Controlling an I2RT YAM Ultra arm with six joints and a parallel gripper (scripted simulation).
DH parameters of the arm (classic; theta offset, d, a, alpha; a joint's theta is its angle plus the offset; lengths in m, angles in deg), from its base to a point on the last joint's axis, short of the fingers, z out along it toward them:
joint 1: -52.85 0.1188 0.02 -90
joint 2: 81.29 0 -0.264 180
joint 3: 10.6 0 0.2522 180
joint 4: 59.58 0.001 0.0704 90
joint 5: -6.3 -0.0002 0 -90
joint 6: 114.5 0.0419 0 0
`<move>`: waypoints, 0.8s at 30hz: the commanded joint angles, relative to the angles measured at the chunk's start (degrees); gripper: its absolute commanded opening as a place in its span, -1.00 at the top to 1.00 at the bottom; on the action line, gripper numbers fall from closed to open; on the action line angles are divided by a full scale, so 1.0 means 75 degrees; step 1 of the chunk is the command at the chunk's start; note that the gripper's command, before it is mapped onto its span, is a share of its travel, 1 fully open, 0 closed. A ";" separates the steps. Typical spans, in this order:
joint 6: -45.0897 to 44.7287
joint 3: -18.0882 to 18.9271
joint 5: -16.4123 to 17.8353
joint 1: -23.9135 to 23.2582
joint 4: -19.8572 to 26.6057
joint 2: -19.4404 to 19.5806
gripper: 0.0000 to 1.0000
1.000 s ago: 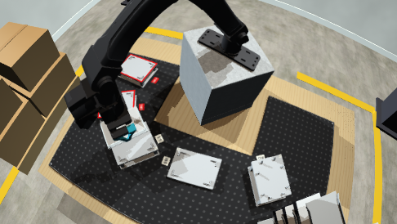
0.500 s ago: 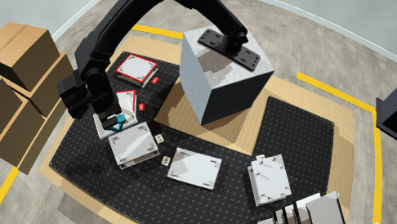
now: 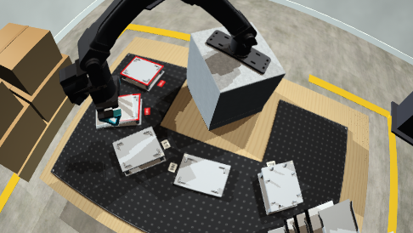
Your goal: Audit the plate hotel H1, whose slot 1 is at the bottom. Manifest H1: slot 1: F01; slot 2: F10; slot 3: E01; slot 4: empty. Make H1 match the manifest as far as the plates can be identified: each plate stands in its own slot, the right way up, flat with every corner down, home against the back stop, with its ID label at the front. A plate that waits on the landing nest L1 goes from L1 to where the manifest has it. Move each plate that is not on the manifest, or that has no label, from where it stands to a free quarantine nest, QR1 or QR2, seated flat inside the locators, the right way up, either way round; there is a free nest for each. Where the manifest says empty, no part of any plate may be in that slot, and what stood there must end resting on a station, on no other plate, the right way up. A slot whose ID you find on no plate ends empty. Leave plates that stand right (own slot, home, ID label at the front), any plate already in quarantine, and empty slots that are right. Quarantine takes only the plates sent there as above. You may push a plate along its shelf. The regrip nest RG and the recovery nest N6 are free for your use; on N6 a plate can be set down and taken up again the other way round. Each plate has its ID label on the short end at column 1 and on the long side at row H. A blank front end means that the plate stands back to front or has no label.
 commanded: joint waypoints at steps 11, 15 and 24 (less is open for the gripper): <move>0.0344 0.0051 -0.0006 -0.0754 -0.0008 0.0063 -0.72; 0.0095 0.0094 -0.0010 -0.0998 0.0008 0.0137 -0.72; -0.0336 0.0219 -0.0020 -0.1422 0.0056 0.0293 -0.72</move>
